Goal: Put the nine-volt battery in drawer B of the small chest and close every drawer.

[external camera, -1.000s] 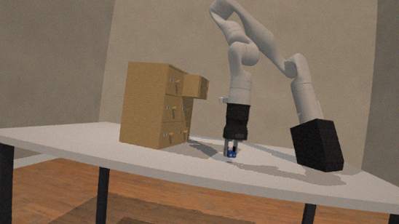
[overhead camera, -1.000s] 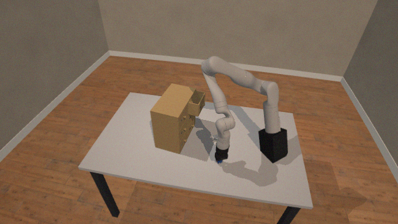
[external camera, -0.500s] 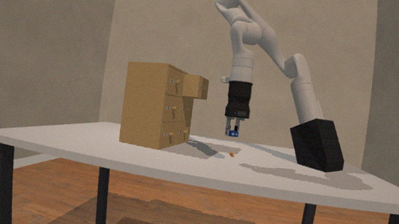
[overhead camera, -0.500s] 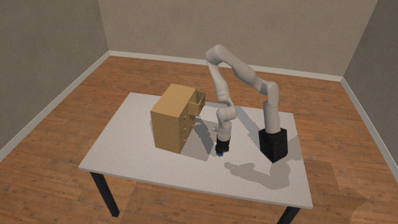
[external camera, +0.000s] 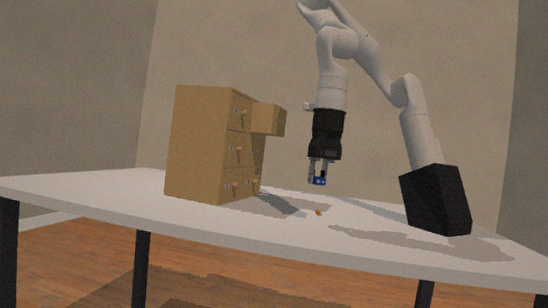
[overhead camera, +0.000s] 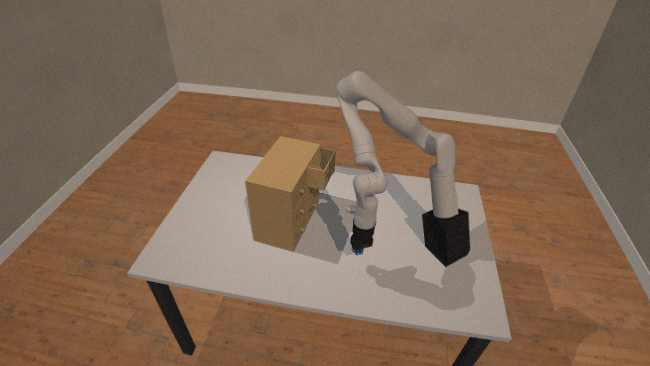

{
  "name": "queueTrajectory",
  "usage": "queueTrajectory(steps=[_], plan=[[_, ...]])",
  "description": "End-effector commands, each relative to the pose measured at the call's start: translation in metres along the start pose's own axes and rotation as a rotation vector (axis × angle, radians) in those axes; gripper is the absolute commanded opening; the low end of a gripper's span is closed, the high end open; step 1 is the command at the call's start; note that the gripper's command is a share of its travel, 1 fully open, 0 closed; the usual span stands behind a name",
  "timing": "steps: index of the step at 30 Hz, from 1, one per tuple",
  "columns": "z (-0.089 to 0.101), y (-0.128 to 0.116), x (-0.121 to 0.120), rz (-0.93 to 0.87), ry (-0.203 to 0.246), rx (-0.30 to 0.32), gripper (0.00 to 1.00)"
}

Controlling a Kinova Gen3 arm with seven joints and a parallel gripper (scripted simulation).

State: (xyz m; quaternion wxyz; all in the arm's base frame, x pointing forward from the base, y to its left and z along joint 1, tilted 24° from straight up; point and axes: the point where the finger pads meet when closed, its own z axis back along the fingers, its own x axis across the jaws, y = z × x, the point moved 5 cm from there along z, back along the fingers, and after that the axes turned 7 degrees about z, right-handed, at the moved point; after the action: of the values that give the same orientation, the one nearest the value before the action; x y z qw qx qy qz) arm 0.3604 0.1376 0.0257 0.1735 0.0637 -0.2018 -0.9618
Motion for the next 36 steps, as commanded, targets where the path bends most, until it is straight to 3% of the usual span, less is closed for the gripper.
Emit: queueTrajectory(steps=[1, 17, 36], plan=[[0.001, 0.0, 0.0, -0.002, 0.002, -0.001, 0.51], [0.001, 0.005, 0.001, -0.058, 0.002, -0.001, 0.51], [0.001, 0.025, 0.008, -0.269, 0.002, -0.001, 0.51]])
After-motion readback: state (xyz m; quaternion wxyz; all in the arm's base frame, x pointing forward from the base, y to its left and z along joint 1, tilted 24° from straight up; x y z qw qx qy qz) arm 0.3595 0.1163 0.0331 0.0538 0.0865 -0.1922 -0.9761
